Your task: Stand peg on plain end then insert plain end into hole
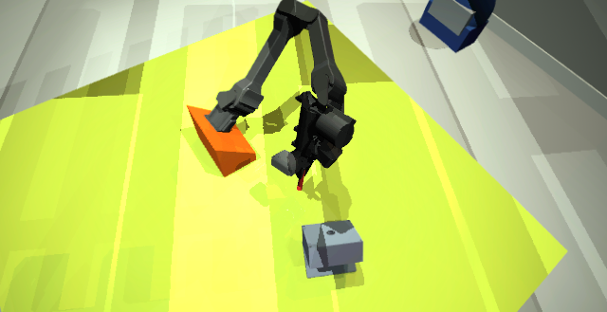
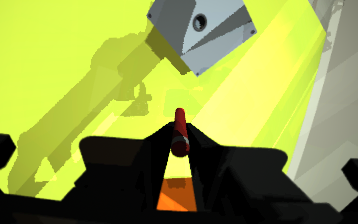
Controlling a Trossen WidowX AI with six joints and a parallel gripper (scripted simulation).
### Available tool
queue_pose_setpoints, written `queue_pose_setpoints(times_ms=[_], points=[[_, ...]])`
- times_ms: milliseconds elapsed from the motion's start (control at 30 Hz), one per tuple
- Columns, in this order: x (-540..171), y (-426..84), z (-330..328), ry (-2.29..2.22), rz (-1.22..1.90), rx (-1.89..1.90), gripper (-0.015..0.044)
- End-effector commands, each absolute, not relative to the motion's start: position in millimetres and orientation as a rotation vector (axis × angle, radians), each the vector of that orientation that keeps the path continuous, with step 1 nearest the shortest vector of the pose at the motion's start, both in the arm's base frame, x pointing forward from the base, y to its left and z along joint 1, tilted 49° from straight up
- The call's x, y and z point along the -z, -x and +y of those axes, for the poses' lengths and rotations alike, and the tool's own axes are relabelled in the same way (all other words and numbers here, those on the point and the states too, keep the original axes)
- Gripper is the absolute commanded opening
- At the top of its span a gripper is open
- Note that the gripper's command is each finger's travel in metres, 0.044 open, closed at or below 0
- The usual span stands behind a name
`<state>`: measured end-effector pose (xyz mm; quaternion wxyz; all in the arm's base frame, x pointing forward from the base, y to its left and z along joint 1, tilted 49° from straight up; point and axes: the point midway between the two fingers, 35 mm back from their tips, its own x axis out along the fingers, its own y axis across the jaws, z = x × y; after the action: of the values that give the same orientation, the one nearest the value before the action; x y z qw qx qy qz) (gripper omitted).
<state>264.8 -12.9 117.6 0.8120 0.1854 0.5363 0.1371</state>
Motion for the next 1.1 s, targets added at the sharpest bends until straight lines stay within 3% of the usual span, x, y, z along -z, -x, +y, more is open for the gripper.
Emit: queue_pose_setpoints(times_ms=[0,1067], points=[[-118.0,-265.9,-14.0,-0.352,1.132,-0.309,0.0000],[-122.8,-274.3,-16.9,-0.008,1.018,-0.461,0.0000]])
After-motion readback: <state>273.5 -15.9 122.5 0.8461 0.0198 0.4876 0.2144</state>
